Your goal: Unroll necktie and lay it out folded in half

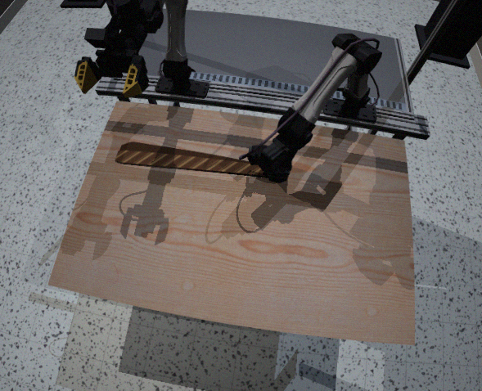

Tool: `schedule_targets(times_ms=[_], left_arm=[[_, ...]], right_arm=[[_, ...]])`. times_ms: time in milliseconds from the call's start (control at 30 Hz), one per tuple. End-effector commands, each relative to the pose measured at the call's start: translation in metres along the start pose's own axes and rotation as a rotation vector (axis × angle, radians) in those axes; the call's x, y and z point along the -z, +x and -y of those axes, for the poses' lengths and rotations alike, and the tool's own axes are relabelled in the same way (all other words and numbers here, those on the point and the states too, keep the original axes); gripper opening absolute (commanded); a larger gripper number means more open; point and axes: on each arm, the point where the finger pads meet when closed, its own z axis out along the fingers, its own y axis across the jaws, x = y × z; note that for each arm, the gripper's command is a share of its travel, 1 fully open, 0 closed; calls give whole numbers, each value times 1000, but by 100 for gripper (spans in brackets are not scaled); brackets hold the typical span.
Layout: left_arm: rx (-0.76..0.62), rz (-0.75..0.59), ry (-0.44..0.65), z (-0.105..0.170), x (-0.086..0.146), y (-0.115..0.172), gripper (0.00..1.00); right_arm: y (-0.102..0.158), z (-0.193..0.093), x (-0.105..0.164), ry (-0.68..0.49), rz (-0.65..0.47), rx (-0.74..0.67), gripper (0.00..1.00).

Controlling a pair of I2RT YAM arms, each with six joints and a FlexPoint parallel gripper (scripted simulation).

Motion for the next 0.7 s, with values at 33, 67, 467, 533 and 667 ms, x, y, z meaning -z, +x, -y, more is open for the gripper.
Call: schedule_targets(times_ms=[33, 67, 467, 533, 667], left_arm=[[-37, 250, -15, -2, 7, -10, 46], [-37, 294, -14, -2, 7, -8, 46], [-40, 712, -6, -2, 14, 5, 46], [-40, 784, -5, -2, 15, 8, 46], [-41, 904, -2, -2, 17, 11, 46]], right_arm=[[0, 0, 0, 0, -1, 0, 100], [0, 0, 0, 0, -1, 0, 100], [0, 0, 0, 0, -1, 0, 100], [0, 0, 0, 0, -1, 0, 100], [0, 0, 0, 0, -1, 0, 100]])
